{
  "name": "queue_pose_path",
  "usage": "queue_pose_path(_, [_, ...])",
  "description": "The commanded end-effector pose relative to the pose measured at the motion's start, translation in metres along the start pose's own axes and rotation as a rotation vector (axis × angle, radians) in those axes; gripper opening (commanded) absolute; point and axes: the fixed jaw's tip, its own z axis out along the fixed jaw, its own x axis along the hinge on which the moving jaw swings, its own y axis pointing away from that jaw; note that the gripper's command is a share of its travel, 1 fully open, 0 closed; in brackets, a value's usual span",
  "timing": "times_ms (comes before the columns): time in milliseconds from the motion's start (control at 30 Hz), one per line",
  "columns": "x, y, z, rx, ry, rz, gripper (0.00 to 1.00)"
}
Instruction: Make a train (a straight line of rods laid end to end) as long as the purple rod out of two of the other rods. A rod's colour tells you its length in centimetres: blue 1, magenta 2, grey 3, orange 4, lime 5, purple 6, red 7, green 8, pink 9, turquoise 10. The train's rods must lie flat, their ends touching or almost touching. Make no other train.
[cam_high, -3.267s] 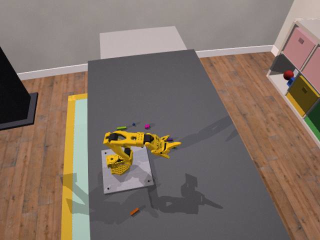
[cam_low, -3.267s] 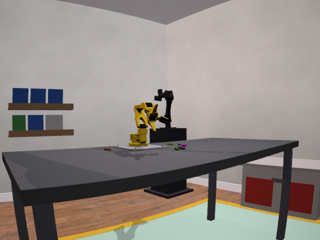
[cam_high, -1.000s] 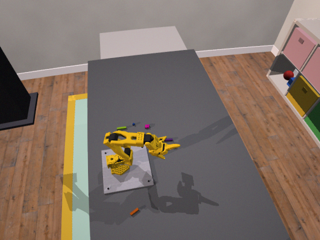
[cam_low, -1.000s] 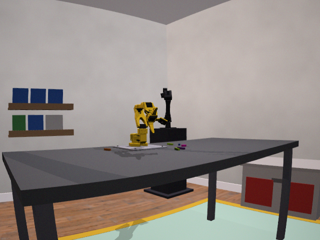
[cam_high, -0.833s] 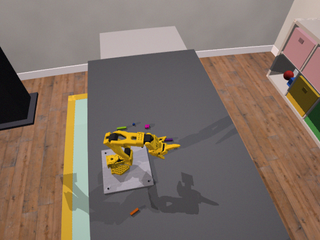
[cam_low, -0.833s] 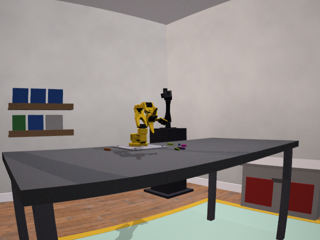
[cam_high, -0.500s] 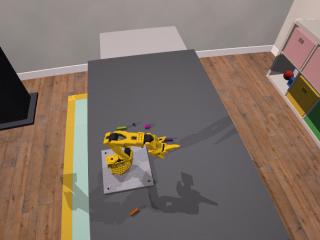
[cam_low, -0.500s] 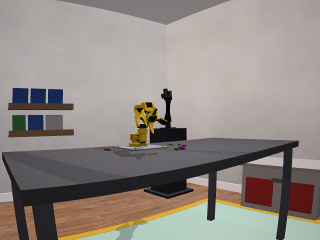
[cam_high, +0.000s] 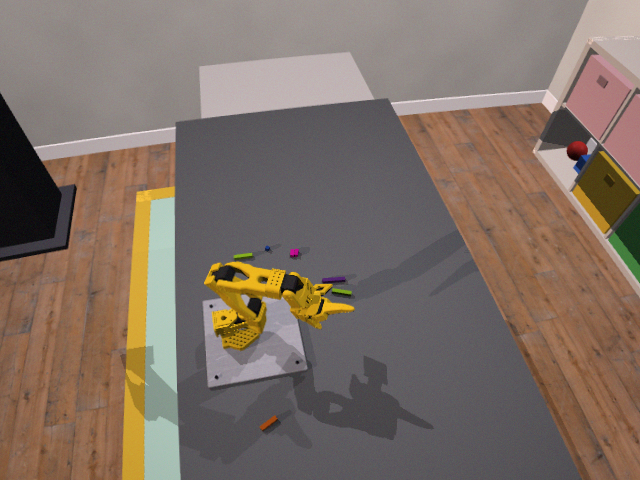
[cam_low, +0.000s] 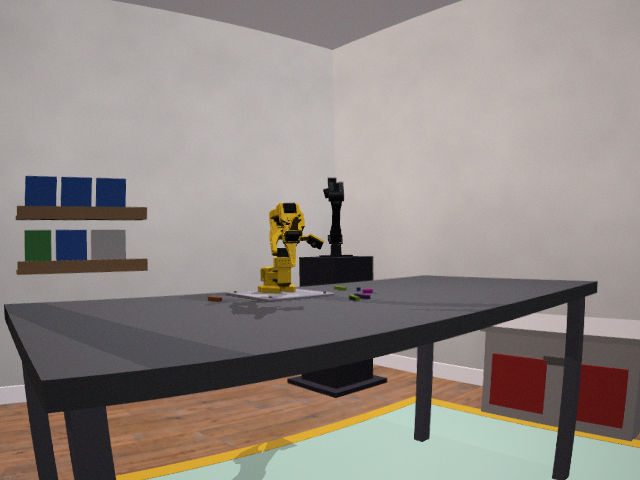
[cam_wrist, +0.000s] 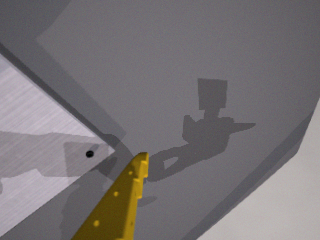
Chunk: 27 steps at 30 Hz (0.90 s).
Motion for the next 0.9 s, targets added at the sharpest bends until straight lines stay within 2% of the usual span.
queue_pose_path(0, [0.015,0.000,-0.009,0.009,0.037,0.078,1.00])
queue_pose_path(233, [0.055,0.017,-0.028,-0.008,0.144,0.305,1.00])
queue_pose_path(433, [0.078,0.036,-0.046,-0.022,0.227,0.490,1.00])
queue_pose_path(867, [0.091,0.057,-0.062,-0.034,0.298,0.657,1.00])
